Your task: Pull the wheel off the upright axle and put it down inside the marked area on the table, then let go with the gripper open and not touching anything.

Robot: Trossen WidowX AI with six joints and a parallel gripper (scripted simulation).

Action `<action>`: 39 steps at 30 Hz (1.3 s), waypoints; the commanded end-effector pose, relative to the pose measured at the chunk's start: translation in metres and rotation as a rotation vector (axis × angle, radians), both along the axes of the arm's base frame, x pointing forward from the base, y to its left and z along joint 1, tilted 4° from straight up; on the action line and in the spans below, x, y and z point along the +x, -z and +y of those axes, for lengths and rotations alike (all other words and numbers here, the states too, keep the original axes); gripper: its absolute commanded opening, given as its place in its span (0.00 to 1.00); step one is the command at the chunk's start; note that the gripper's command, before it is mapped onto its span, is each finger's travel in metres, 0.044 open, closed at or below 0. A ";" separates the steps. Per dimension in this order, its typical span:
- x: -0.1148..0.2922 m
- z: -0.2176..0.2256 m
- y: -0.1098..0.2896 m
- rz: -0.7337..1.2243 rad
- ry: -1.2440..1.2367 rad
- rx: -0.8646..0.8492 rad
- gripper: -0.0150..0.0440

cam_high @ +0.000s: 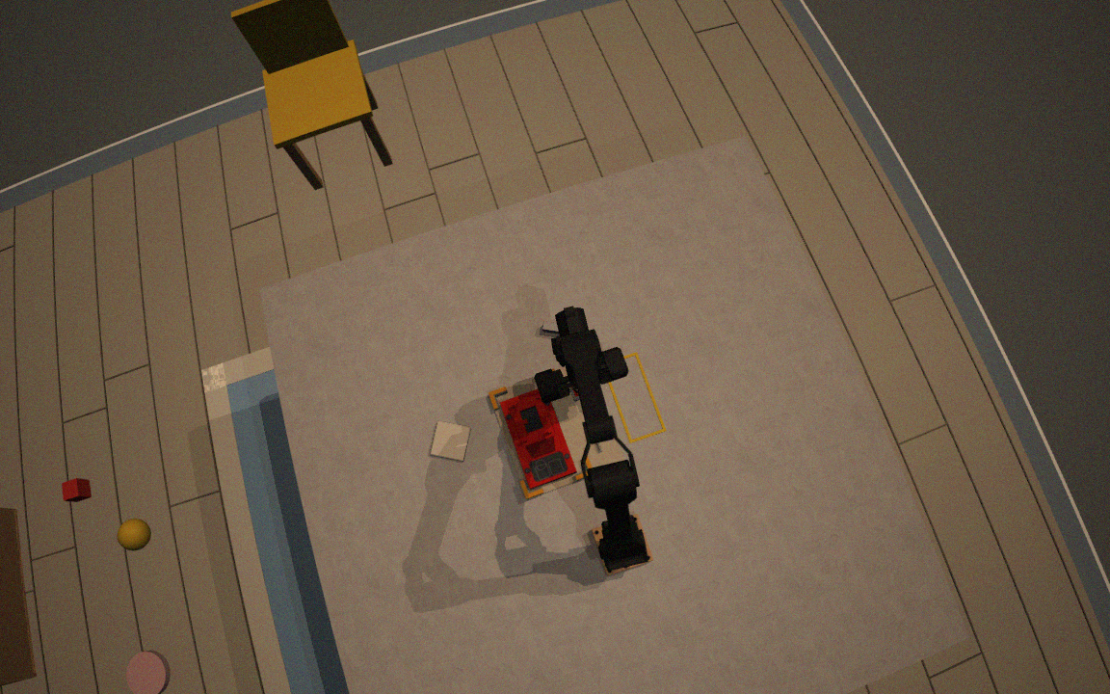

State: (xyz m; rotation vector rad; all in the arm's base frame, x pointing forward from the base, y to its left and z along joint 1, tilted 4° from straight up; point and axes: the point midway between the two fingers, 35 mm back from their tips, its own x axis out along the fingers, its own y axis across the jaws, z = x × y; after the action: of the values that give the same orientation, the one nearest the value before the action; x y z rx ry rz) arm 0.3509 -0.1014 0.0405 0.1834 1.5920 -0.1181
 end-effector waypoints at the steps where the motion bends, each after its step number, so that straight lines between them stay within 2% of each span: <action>1: 0.000 0.000 -0.001 0.001 0.000 0.000 0.63; 2: 0.000 0.000 -0.001 0.001 0.000 0.000 0.58; 10: 0.000 0.000 -0.001 0.001 0.000 0.000 0.49; 15: 0.000 0.000 -0.001 0.001 0.000 0.000 0.27; 16: 0.000 0.000 -0.002 0.001 0.000 0.000 0.25; 39: 0.001 -0.001 -0.009 0.000 0.001 0.001 0.25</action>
State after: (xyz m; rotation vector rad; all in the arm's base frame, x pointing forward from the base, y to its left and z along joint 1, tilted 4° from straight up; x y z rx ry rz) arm 0.3507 -0.1016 0.0449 0.1856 1.5992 -0.1177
